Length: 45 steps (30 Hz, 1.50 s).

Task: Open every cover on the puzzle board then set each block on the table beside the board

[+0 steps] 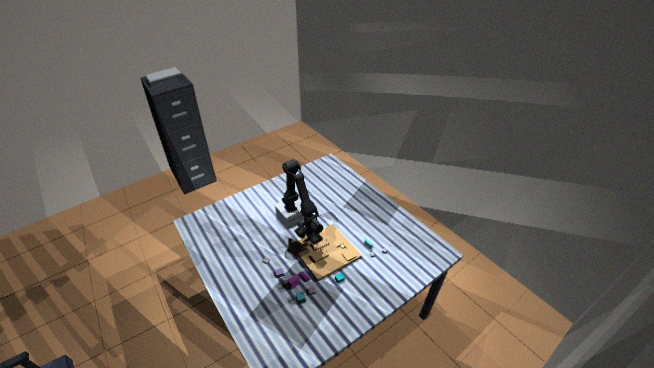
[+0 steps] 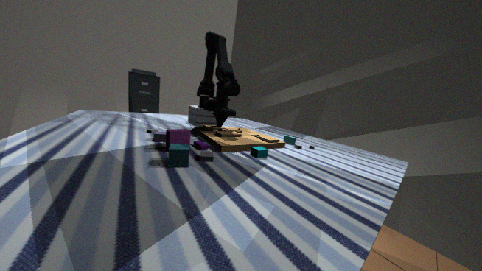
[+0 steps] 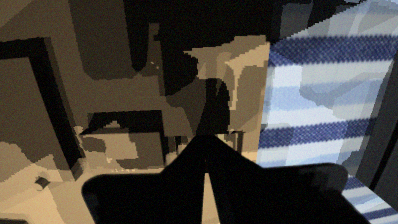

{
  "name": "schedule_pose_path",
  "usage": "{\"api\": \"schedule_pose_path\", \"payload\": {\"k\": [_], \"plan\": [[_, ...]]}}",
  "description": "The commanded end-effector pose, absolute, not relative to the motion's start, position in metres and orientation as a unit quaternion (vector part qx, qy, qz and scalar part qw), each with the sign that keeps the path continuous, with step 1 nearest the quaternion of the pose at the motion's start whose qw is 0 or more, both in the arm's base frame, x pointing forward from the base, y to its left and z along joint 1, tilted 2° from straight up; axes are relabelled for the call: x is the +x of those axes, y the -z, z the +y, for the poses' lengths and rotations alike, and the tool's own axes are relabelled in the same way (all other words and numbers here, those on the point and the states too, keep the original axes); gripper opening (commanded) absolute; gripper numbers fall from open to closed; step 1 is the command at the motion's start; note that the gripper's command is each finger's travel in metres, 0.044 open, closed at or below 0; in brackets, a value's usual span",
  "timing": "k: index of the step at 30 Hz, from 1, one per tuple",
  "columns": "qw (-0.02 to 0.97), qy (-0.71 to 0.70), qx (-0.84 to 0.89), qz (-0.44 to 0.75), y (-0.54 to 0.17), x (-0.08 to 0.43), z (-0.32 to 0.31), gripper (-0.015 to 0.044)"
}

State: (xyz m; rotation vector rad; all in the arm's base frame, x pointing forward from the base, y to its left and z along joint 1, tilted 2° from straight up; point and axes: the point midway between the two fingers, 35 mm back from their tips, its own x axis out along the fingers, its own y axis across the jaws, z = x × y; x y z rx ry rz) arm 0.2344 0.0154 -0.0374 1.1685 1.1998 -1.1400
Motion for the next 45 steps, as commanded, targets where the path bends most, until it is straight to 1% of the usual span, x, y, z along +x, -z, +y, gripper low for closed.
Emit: {"api": "schedule_pose_path", "payload": {"k": [1, 24, 45], "plan": [[0.530, 0.476, 0.490, 0.502, 0.037, 0.235, 0.010, 0.0000], [0.531, 0.477, 0.489, 0.502, 0.037, 0.234, -0.012, 0.0000], [0.531, 0.477, 0.489, 0.502, 0.012, 0.234, -0.014, 0.0000]]}}
